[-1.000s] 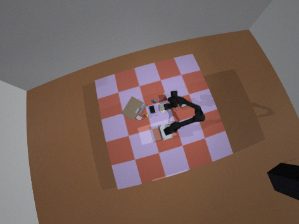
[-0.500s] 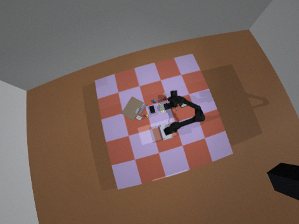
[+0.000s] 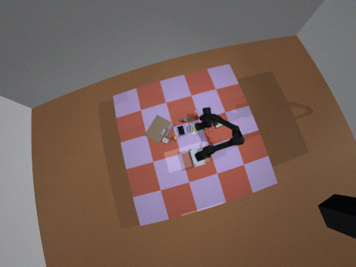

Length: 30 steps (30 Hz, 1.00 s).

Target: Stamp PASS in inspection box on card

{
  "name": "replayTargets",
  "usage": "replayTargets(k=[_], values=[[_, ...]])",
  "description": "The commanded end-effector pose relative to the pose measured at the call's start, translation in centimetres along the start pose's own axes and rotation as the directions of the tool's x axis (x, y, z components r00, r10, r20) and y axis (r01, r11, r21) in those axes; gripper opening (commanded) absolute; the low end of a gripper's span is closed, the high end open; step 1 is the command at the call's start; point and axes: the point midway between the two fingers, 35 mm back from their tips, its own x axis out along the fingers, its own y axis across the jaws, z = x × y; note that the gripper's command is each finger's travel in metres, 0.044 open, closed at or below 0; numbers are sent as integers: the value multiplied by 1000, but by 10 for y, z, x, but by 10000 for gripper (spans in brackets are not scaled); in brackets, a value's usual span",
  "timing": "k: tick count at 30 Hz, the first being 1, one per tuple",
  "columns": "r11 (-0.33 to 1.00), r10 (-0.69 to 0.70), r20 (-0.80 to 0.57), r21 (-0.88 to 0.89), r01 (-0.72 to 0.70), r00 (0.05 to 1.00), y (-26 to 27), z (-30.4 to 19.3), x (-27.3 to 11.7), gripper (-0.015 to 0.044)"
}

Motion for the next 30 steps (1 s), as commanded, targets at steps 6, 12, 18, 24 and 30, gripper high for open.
replayTargets(k=[6,12,18,24,30], values=[[1000,-3,4,4,3,1000,0,1,-6,0],[1000,-3,4,4,3,1000,0,2,-8,0],[1000,-4,4,4,4,1000,0,2,-11,0],[1000,-4,4,4,4,1000,0,2,-14,0],[1000,-4,3,4,4,1000,0,2,-17,0]])
